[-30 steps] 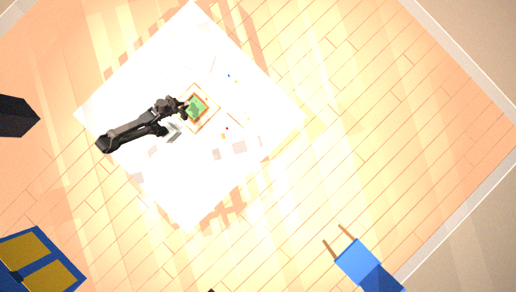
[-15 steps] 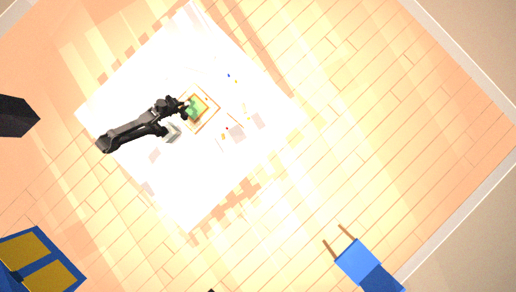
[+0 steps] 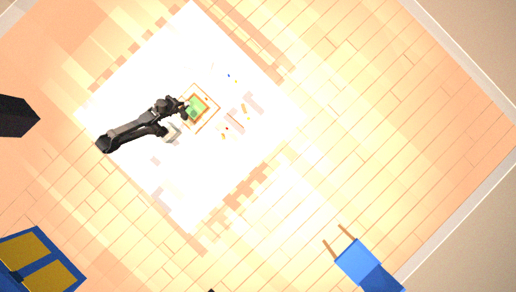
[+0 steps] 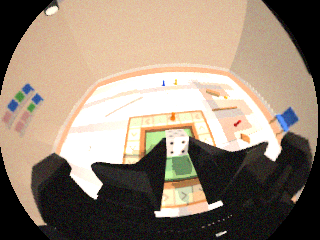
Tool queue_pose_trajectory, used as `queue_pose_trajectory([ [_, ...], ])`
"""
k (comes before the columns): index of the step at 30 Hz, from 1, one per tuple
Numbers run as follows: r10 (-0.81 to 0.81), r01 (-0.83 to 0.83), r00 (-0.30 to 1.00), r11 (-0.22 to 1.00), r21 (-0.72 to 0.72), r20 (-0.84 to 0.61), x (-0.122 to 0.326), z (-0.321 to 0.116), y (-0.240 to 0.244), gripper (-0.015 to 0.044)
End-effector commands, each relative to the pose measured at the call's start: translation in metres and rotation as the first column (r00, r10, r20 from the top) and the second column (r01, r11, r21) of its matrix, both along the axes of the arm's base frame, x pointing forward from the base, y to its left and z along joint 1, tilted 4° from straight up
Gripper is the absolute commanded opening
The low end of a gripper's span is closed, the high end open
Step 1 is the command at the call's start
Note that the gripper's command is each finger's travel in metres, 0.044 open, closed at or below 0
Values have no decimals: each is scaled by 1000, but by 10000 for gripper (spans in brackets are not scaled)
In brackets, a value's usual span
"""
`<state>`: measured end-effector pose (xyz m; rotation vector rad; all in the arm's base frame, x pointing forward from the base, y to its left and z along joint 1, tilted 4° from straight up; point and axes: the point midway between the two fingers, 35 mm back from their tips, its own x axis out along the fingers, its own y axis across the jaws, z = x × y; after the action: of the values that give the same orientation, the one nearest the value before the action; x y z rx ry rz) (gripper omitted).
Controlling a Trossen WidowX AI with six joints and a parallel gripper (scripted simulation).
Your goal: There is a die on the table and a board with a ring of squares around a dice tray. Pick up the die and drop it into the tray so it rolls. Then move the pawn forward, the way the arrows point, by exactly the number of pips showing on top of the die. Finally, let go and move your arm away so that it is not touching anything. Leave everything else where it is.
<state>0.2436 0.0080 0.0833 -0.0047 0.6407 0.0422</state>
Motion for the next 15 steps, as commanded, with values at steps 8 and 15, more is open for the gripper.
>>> queue_pose_trajectory([
  [8,0,0,1000,1000,0,0,0,0,0,184],
  [15,-4,4,1000,1000,4,5,-3,40,-1,368],
])
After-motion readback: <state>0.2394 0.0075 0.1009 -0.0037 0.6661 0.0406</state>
